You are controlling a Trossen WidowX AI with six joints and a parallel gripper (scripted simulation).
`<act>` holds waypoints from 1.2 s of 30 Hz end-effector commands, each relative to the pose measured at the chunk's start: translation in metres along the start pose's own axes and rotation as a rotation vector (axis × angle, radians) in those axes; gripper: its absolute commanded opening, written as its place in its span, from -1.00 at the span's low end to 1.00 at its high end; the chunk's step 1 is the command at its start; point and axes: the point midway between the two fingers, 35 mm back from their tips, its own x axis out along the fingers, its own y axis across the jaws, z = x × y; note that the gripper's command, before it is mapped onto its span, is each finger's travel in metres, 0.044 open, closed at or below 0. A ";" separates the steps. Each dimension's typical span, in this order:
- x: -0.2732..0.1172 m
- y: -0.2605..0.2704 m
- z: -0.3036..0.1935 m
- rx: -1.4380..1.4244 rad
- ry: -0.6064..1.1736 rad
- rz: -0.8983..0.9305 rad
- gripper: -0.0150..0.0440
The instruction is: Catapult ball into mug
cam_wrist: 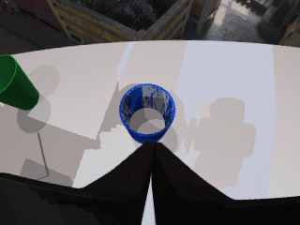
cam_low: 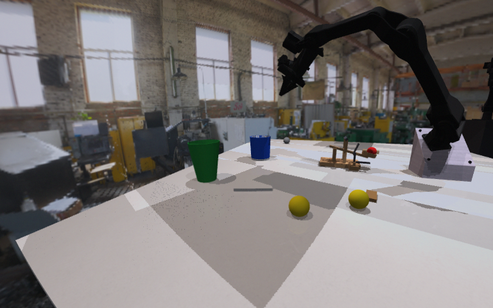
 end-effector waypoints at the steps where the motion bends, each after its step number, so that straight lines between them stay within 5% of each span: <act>1: 0.003 0.007 -0.011 -0.059 0.025 -0.026 -0.49; 36: -0.012 0.059 -0.181 -0.949 0.493 -0.239 -0.49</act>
